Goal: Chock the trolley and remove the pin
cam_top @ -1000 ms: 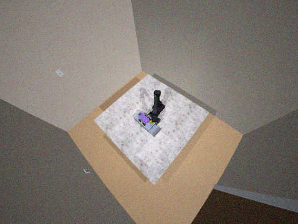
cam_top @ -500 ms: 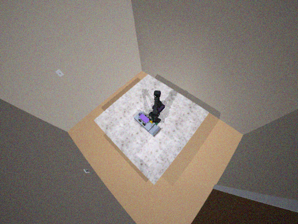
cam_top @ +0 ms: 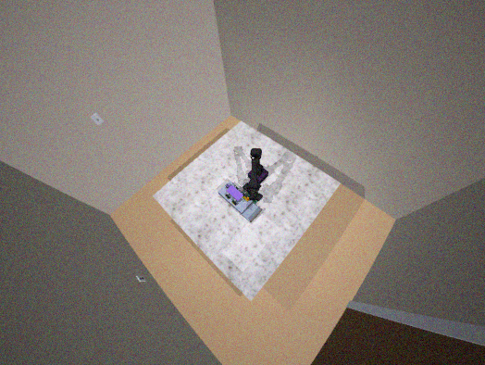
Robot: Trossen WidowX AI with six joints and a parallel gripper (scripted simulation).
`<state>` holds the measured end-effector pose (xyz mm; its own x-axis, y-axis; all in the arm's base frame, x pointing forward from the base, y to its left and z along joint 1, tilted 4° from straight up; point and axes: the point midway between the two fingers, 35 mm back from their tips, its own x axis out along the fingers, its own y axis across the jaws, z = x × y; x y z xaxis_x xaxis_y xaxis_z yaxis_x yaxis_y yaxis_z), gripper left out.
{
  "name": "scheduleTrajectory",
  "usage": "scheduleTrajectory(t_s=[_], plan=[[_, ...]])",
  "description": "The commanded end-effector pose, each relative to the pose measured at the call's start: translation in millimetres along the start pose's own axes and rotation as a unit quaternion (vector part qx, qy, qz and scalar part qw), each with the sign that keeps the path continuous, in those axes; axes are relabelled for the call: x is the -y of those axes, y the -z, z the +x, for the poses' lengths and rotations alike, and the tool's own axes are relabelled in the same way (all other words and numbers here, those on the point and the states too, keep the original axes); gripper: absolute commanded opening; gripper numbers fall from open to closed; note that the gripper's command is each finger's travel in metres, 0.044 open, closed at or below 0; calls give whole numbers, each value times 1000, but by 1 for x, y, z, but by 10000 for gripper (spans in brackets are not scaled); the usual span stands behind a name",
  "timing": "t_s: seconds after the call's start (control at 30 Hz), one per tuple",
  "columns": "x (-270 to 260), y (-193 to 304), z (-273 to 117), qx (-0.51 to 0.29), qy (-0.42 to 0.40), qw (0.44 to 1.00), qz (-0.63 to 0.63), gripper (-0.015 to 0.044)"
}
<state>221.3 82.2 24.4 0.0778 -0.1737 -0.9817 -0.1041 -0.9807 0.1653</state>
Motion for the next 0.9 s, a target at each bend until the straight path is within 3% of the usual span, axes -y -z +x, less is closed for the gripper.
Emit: scheduleTrajectory(t_s=[0.0, 0.87], plan=[[3, 1, 1, -1, 0, 1000, 1, 190], [15, 1, 8, -1, 0, 1000, 1, 190]])
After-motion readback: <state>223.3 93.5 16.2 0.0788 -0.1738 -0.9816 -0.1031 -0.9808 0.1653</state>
